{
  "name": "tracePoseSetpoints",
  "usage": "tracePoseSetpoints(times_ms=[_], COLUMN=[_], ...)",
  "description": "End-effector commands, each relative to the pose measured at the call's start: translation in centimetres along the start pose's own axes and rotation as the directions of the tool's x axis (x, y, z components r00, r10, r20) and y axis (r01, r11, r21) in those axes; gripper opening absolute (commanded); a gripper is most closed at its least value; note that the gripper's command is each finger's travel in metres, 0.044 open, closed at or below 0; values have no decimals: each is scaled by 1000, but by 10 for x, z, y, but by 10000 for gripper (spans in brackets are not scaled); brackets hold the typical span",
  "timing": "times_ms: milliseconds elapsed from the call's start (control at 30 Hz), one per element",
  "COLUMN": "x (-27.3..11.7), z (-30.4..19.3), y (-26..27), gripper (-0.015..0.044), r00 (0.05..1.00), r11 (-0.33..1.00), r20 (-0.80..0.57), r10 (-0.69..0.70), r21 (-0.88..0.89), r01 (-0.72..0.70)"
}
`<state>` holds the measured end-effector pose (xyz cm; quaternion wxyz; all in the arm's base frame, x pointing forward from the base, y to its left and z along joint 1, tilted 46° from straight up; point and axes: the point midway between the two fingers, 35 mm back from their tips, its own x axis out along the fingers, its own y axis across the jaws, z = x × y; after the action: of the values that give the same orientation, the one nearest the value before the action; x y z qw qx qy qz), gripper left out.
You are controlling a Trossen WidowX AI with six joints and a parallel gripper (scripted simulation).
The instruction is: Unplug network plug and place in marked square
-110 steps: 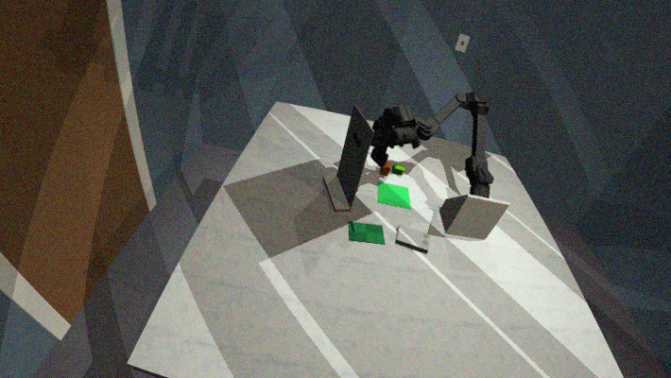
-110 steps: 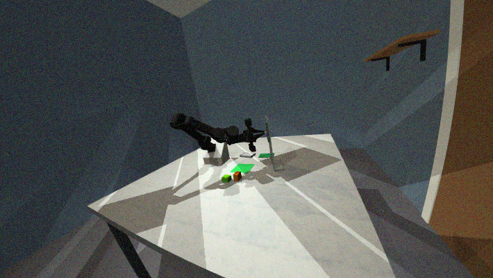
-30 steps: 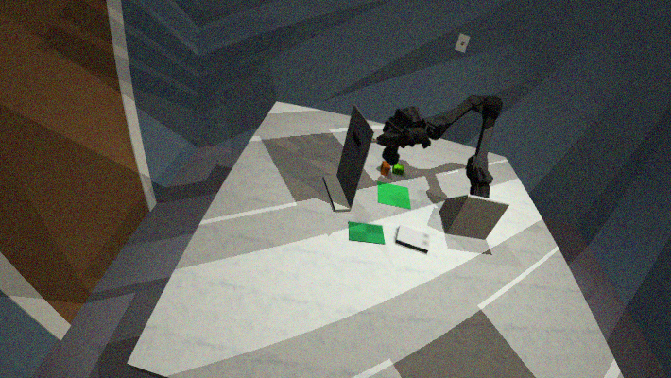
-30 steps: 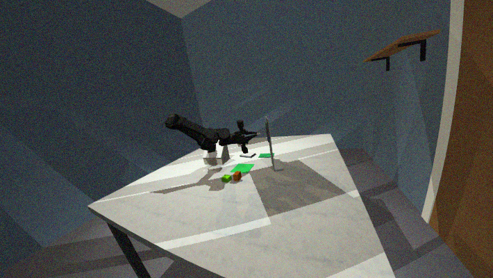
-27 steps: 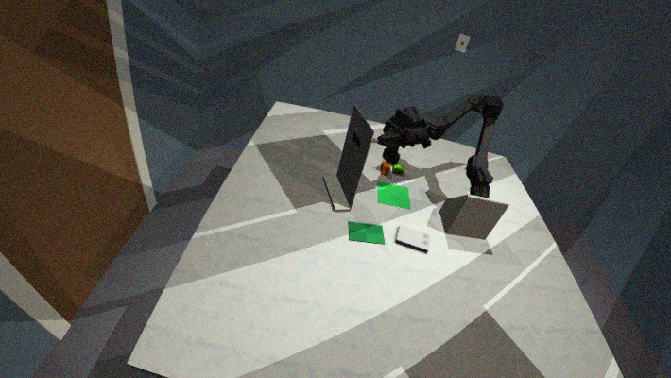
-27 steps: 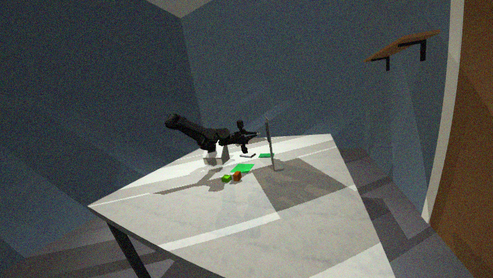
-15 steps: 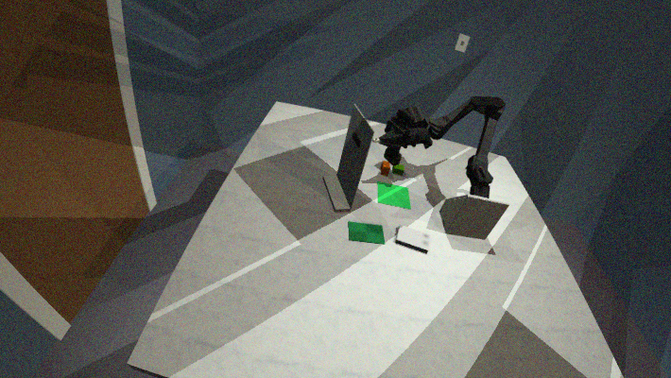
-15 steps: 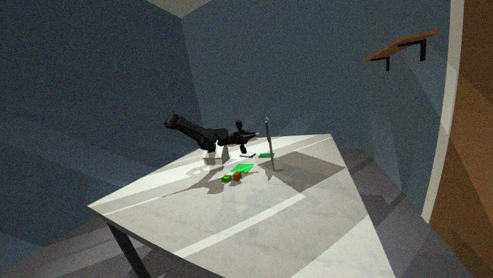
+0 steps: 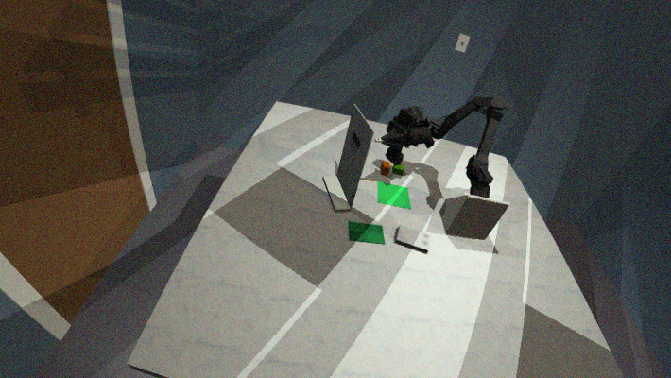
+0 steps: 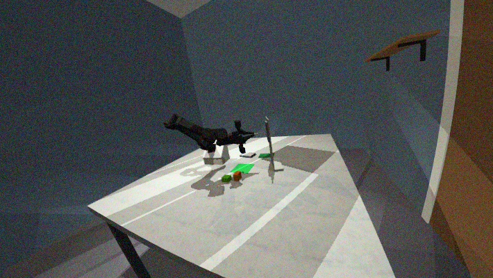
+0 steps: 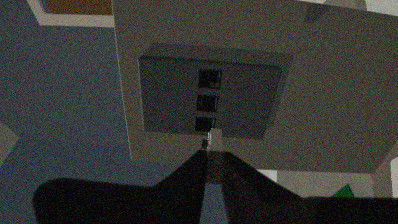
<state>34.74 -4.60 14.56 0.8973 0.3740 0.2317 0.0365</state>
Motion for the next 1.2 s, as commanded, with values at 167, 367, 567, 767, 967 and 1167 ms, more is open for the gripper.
tracePoseSetpoints(times_ms=[167,367,567,767,967,1167], x=[-7,-14,-21,-15,-10,-8], z=[-2,-7,-10,-15,-21,-28], y=[26,45,59,41,18,-5], gripper=[0,0,0,0,0,0], r00=[1000,1000,1000,996,975,937], r11=[1000,1000,1000,994,965,919], r20=[4,3,4,29,61,95], r10=[1,3,5,-89,-215,-336], r21=[-1,-2,-1,72,166,252], r01=[-1,-3,-5,87,202,304])
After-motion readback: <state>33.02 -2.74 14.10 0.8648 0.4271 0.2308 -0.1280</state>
